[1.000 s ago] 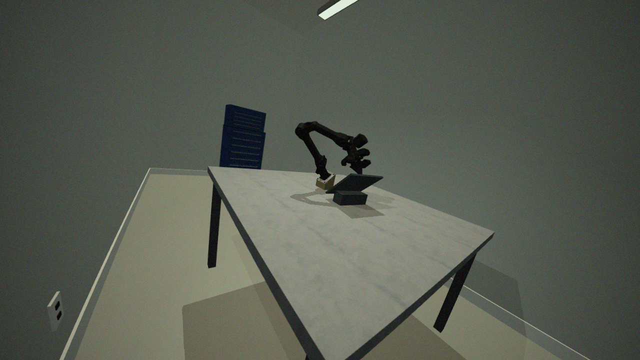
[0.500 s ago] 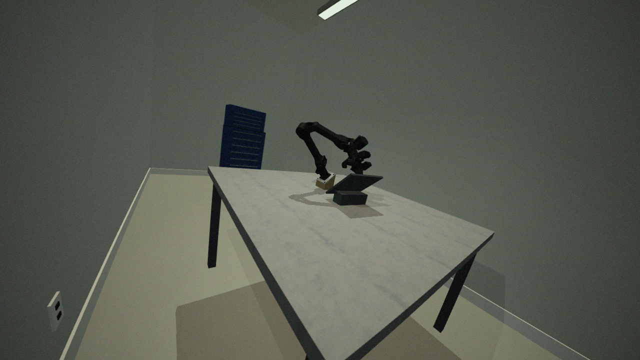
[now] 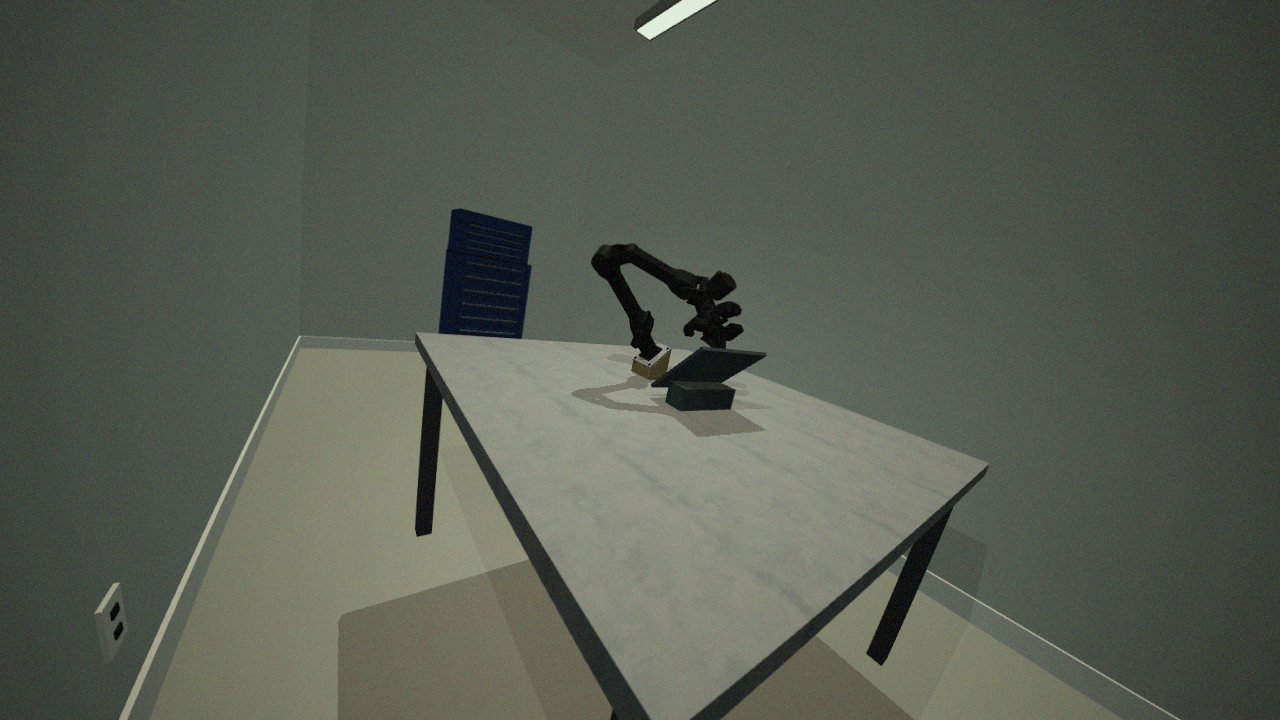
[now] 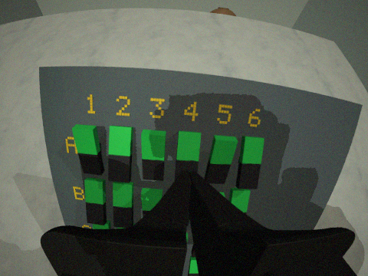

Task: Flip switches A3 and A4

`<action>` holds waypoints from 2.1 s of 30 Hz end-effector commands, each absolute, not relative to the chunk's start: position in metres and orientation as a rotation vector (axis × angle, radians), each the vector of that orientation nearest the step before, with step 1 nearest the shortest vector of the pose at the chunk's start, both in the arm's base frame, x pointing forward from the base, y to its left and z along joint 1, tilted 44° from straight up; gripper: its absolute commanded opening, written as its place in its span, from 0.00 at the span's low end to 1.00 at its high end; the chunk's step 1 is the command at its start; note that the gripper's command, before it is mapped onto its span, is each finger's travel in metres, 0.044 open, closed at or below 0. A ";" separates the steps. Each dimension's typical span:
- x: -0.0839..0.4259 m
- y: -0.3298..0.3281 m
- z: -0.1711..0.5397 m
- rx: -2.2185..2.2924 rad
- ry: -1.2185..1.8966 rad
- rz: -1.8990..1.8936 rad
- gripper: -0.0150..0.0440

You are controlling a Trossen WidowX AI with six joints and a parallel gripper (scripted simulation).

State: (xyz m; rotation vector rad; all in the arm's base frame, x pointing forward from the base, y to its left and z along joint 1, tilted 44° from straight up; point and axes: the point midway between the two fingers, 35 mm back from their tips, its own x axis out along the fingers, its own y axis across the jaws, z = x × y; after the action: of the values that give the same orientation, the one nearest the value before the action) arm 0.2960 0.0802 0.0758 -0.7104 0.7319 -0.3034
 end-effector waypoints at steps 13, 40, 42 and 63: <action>0.297 0.079 0.074 -0.711 0.735 -0.299 0.25; 0.300 0.078 0.072 -0.711 0.735 -0.299 0.25; 0.300 0.078 0.072 -0.711 0.735 -0.299 0.25; 0.214 0.098 0.076 -0.708 0.765 -0.306 0.25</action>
State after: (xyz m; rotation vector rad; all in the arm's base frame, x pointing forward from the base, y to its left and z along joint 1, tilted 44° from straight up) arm 0.2170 0.0996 0.0770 -0.7194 0.7703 -0.3013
